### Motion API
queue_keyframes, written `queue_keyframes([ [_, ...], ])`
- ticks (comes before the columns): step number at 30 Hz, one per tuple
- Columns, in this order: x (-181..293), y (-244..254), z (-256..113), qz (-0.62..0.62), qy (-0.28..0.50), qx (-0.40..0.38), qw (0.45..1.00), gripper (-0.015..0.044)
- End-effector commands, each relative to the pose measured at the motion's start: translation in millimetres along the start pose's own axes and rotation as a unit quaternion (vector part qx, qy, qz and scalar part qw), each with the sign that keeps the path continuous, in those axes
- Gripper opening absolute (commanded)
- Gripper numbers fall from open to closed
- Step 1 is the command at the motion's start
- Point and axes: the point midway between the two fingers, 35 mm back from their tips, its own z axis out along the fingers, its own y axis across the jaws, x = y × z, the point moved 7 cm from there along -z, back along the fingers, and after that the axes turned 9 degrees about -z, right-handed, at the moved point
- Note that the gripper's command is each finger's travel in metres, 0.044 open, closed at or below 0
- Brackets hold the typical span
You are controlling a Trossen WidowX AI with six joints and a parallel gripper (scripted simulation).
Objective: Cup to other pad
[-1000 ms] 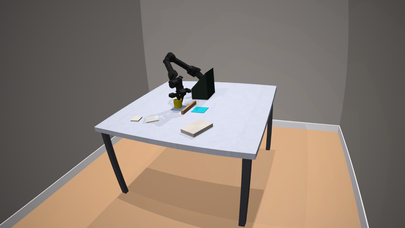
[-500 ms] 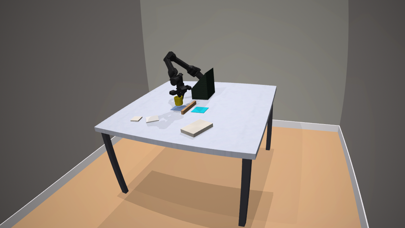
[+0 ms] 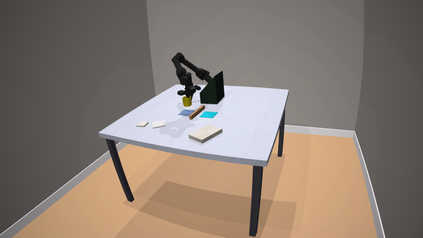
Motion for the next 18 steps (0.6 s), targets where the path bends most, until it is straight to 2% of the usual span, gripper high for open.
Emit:
queue_keyframes([
  [1, 0.1, -0.1, 0.4, -0.001, 0.000, 0.000, 1.000, 0.0000],
  [18, -5.6, 1.4, 0.2, 0.000, 0.000, 0.000, 1.000, 0.0000],
])
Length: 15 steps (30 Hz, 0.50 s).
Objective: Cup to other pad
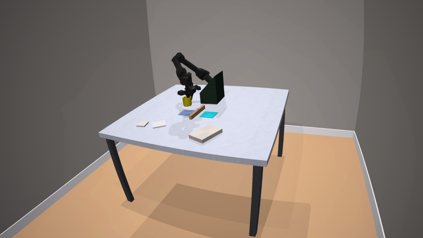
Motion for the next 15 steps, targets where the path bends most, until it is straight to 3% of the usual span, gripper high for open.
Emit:
queue_keyframes([
  [1, -7.3, 1.8, 0.1, 0.001, 0.000, 0.001, 1.000, 0.0000],
  [15, -39.0, 11.2, -1.7, 0.004, -0.001, 0.003, 1.000, 0.0000],
])
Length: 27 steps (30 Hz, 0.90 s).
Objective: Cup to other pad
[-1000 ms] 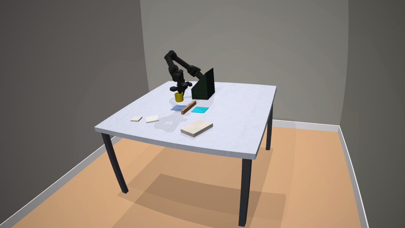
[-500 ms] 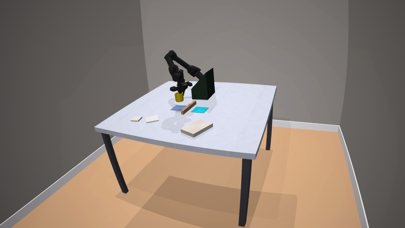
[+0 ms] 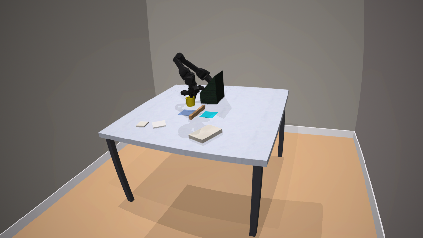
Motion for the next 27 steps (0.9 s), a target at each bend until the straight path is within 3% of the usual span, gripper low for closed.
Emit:
queue_keyframes([
  [1, -12.6, 2.2, -0.2, 0.002, -0.002, 0.000, 1.000, 0.0000],
  [27, -69.3, 18.5, -2.9, 0.003, -0.003, 0.000, 1.000, 0.0000],
])
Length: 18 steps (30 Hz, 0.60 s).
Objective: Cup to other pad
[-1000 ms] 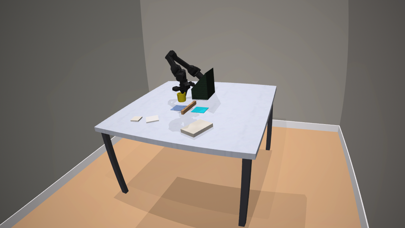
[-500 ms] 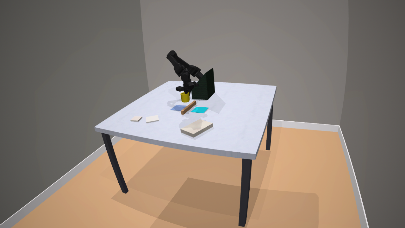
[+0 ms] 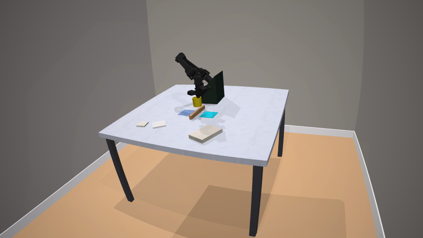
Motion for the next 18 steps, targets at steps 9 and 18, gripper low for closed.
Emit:
queue_keyframes([
  [9, -28.2, 6.7, -0.9, 0.000, -0.001, -0.001, 1.000, 0.0000],
  [18, -46.4, 11.6, -1.6, 0.001, -0.002, -0.001, 1.000, 0.0000],
])
